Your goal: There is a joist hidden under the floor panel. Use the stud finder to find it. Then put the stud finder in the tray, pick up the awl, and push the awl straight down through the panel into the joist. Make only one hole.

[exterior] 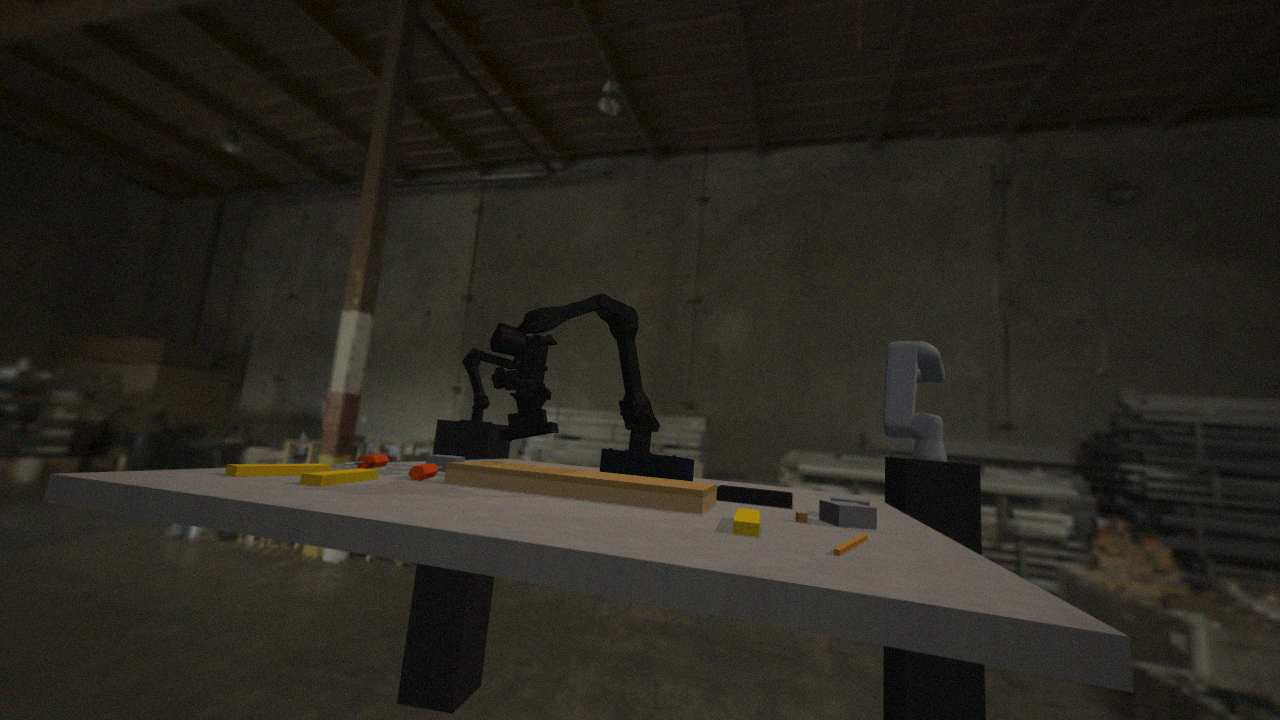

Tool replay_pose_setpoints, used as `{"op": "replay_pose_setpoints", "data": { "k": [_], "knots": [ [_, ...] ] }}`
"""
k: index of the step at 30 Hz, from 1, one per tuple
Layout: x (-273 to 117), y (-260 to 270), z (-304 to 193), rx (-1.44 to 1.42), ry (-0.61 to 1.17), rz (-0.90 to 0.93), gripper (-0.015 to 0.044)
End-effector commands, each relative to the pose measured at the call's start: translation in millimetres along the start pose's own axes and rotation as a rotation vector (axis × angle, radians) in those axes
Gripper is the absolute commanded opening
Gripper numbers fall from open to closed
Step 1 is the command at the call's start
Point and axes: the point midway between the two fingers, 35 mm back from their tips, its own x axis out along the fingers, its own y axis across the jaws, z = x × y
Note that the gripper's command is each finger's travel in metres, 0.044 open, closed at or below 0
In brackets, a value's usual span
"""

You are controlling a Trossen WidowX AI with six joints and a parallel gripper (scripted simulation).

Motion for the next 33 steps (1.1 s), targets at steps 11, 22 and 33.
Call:
{"op": "replay_pose_setpoints", "data": {
  "k": [11,22,33],
  "knots": [
    [-6.0,29.8,11.9,-0.522,-0.05,0.099,0.0],
    [-9.8,50.0,18.8,-0.917,-0.114,0.151,0.0],
    [-14.5,69.6,25.1,-1.306,-0.201,0.185,0.0]
  ]
}}
